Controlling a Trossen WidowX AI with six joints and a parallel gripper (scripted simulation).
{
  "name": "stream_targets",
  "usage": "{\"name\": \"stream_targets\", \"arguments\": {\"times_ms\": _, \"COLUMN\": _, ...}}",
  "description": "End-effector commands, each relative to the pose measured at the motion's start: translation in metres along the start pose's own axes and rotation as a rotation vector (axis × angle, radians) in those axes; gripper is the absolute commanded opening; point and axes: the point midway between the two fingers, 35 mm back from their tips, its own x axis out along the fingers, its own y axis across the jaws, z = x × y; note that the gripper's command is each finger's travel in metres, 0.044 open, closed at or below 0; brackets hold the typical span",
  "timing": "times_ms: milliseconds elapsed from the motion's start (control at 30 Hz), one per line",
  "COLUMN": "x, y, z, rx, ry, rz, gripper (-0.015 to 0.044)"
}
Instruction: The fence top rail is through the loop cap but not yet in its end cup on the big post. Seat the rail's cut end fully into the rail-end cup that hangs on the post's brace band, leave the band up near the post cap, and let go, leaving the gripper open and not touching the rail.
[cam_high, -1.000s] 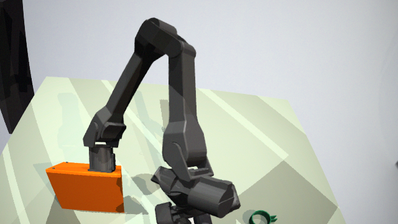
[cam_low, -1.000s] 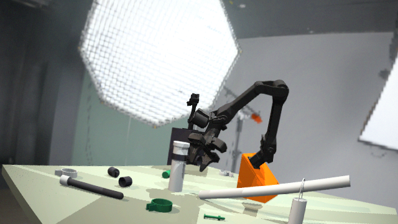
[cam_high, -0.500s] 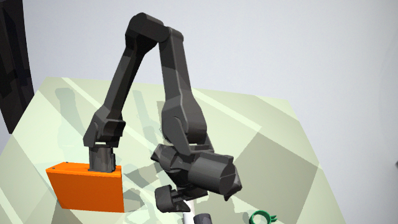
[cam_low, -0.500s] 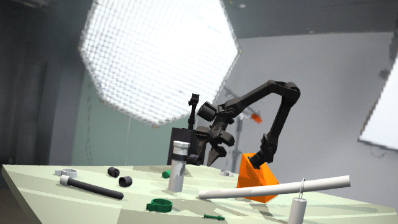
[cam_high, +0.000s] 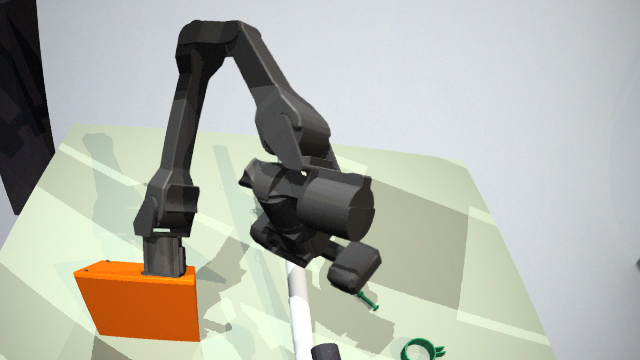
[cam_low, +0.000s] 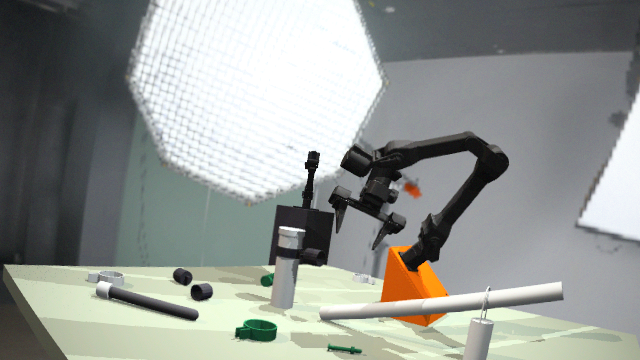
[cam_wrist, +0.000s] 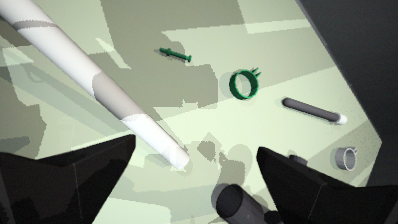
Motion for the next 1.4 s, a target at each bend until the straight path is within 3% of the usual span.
{"name": "stream_targets", "arguments": {"times_ms": 0, "x": -0.038, "y": 0.037, "z": 0.043, "rx": 0.617, "ry": -0.020, "rz": 0.015, "gripper": 0.0440}}
{"name": "stream_targets", "arguments": {"times_ms": 500, "x": -0.036, "y": 0.038, "z": 0.044, "rx": 0.670, "ry": -0.008, "rz": 0.022, "gripper": 0.0440}}
{"name": "stream_targets", "arguments": {"times_ms": 833, "x": 0.013, "y": 0.043, "z": 0.037, "rx": 1.436, "ry": 0.272, "rz": 0.021, "gripper": 0.0440}}
{"name": "stream_targets", "arguments": {"times_ms": 1133, "x": 0.060, "y": 0.055, "z": 0.024, "rx": 2.158, "ry": 0.545, "rz": -0.250, "gripper": 0.0440}}
{"name": "stream_targets", "arguments": {"times_ms": 1367, "x": 0.063, "y": 0.056, "z": 0.023, "rx": 2.209, "ry": 0.561, "rz": -0.283, "gripper": 0.0440}}
